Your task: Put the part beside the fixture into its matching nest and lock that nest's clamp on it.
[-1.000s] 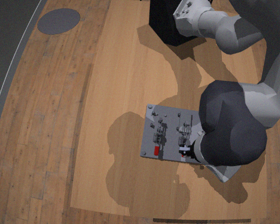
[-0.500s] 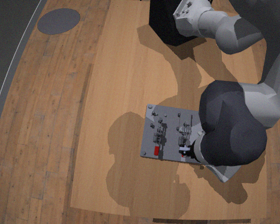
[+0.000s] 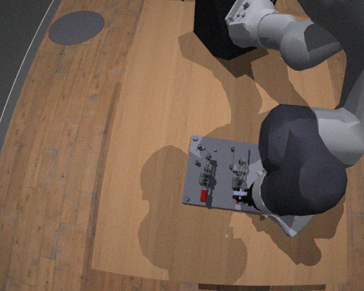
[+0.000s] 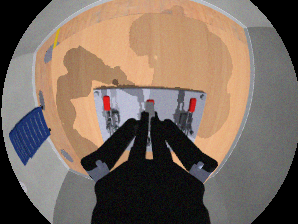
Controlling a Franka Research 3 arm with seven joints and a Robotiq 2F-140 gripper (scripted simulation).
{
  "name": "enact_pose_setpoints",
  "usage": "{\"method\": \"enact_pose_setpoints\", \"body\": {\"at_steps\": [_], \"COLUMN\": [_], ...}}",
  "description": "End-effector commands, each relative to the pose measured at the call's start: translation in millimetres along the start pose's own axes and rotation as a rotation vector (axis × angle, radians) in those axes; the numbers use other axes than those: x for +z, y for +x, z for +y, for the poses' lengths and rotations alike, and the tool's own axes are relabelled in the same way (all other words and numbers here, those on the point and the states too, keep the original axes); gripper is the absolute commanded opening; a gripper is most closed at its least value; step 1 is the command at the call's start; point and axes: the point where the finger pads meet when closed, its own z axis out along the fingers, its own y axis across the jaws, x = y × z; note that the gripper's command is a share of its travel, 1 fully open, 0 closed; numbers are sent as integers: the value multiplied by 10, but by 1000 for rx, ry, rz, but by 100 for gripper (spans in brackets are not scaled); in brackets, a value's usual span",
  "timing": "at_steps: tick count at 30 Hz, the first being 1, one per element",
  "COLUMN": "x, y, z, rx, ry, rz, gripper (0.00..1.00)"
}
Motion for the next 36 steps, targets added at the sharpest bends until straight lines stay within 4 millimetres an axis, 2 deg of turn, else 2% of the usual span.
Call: {"method": "enact_pose_setpoints", "body": {"at_steps": [1,36], "x": [-11,-43], "y": [-2,-9], "z": [12,16], "rx": [-6,-6], "ry": [-2,-2], "rz": [1,1], "gripper": [0,0]}}
